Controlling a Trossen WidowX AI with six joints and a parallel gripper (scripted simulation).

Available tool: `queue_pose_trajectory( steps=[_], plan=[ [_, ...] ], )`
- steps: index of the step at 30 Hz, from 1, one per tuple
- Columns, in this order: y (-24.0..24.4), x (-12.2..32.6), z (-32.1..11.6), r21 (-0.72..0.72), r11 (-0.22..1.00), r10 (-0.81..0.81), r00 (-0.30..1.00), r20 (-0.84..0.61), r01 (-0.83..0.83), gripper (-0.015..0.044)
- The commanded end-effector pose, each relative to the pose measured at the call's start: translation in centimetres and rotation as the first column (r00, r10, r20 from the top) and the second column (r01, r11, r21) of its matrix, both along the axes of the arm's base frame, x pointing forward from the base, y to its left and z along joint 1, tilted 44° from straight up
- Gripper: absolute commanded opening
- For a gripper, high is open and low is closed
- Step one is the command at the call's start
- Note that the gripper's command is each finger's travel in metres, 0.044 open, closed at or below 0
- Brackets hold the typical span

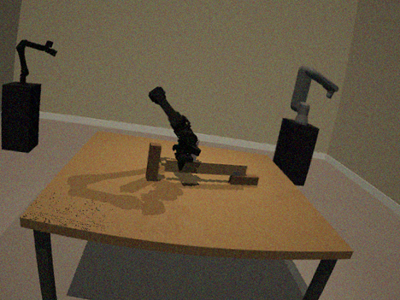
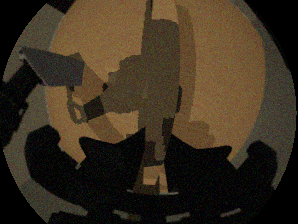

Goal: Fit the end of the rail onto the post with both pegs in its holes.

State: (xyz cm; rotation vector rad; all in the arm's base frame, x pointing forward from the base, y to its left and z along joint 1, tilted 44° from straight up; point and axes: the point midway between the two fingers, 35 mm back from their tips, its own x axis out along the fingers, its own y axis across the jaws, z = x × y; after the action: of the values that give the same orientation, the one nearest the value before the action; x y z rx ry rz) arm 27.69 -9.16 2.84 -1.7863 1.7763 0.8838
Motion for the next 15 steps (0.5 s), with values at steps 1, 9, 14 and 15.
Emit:
queue_pose_trajectory(
  steps=[1,9,14,15],
  plan=[
    [0.25,-0.03,0.18,0.005,1.0,0.001,1.0,0.005,-0.001,0.0],
    [0.27,-0.06,0.2,0.005,1.0,0.001,1.0,0.005,-0.001,0.0],
    [0.17,-0.08,0.1,0.005,1.0,0.001,1.0,0.005,-0.001,0.0],
    [0.15,-0.08,0.08,0.005,1.0,0.001,1.0,0.005,-0.001,0.0]
  ],
)
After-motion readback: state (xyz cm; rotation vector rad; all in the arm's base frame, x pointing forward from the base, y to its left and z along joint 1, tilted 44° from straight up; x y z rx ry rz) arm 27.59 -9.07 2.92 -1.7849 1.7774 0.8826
